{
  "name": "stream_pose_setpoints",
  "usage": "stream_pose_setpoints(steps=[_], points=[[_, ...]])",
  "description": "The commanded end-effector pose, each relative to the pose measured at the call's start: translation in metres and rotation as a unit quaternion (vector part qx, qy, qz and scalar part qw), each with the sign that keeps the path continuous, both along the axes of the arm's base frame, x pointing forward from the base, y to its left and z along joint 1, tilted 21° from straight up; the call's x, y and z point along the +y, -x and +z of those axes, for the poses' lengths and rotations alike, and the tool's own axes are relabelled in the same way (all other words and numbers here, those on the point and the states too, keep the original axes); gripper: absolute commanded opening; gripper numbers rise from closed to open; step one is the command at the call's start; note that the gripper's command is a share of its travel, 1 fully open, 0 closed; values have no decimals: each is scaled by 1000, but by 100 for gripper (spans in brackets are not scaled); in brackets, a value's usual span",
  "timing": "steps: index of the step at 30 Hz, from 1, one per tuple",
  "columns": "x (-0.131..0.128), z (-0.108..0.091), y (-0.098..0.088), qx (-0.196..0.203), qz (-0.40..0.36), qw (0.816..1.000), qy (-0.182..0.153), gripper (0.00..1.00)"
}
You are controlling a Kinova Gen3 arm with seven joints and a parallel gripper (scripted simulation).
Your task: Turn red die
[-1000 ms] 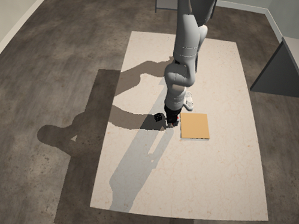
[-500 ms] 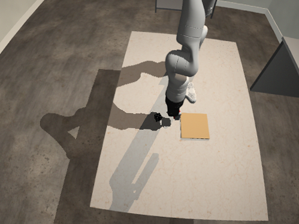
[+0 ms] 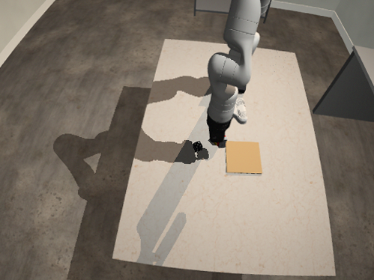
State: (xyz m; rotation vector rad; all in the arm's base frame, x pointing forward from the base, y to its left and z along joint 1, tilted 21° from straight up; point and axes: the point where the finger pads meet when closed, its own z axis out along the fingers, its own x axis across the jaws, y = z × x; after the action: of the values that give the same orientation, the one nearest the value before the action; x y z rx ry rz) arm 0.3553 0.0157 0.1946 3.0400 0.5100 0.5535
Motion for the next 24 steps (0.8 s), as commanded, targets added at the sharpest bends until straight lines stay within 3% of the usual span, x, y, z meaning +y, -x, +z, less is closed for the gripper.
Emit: stream_pose_setpoints(steps=[1, 24], points=[[0, 2, -1, -2, 0, 1000, 0, 57], [3, 0, 2, -3, 36, 999, 14, 57]])
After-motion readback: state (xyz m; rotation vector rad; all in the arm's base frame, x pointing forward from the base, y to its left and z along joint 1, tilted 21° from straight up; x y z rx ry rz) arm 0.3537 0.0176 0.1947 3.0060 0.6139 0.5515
